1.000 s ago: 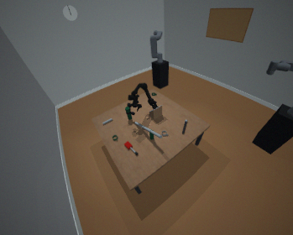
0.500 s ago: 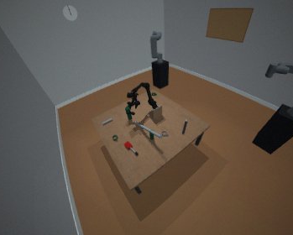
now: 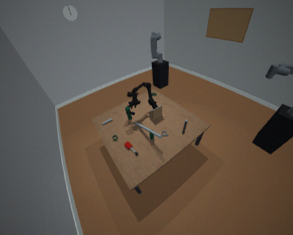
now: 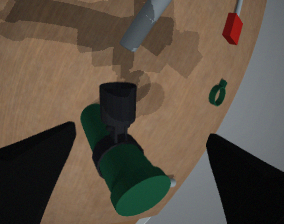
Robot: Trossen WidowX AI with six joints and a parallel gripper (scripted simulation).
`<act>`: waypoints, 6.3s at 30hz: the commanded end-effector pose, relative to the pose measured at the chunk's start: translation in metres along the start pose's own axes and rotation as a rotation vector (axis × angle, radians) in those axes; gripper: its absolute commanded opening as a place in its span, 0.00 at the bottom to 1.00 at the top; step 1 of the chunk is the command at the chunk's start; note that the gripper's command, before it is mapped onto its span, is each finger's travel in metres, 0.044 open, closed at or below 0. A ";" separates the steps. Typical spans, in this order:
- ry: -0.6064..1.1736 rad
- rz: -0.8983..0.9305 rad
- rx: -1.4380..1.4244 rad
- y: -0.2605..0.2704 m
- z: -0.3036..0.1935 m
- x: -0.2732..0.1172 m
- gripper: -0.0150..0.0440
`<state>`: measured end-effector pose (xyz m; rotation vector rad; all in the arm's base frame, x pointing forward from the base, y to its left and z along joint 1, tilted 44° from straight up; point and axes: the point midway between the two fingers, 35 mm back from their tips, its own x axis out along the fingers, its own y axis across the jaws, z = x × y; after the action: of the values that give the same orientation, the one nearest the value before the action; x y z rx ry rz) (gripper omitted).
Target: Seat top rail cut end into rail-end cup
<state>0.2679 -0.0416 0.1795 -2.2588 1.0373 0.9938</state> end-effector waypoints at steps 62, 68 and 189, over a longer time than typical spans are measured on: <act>0.003 -0.001 -0.010 0.026 -0.001 0.111 0.64; 0.003 -0.001 -0.010 0.026 -0.001 0.111 0.41; 0.195 -0.001 0.346 -0.025 0.014 0.116 1.00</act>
<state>0.3336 -0.0826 0.0837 -2.0944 1.1861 0.5537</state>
